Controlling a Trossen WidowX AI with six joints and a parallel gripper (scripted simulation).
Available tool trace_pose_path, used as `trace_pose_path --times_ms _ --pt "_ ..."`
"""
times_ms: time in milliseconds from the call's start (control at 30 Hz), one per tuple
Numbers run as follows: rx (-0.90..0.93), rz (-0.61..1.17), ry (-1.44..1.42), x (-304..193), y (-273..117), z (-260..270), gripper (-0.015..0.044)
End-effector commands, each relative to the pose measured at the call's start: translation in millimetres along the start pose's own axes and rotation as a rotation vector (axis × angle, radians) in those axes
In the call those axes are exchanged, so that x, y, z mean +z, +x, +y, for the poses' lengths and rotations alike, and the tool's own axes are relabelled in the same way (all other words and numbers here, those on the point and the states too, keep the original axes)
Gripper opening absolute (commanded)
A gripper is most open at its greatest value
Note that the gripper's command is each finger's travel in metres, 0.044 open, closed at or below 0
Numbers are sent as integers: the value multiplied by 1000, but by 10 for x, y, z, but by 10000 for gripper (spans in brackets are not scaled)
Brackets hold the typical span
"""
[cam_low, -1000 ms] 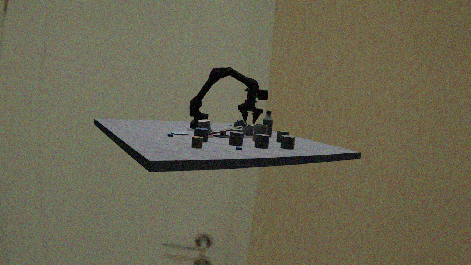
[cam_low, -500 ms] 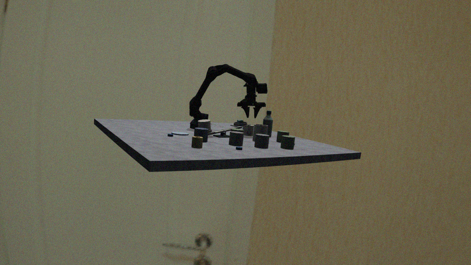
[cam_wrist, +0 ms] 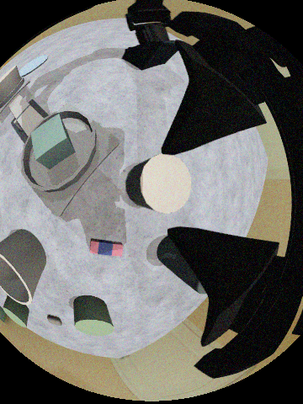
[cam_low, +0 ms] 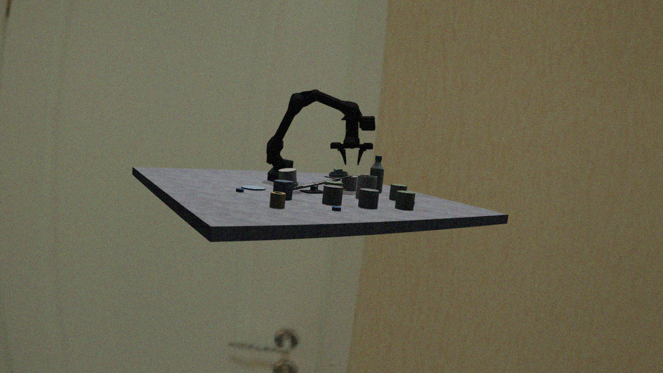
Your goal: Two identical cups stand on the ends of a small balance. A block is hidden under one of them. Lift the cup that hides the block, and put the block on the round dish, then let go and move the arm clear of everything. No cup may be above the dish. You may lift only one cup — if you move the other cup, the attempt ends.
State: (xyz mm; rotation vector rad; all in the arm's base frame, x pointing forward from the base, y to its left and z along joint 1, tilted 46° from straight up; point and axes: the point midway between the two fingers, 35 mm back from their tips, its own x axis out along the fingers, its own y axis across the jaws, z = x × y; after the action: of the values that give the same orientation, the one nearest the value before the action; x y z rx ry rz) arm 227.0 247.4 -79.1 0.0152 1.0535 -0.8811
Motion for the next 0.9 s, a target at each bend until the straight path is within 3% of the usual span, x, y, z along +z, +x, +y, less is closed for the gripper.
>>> trace_pose_path --times_ms 0,867 --pt "-3 -6 -145 87 -34 -24 260" --pt "-51 9 -1043 483 -115 -190 260"
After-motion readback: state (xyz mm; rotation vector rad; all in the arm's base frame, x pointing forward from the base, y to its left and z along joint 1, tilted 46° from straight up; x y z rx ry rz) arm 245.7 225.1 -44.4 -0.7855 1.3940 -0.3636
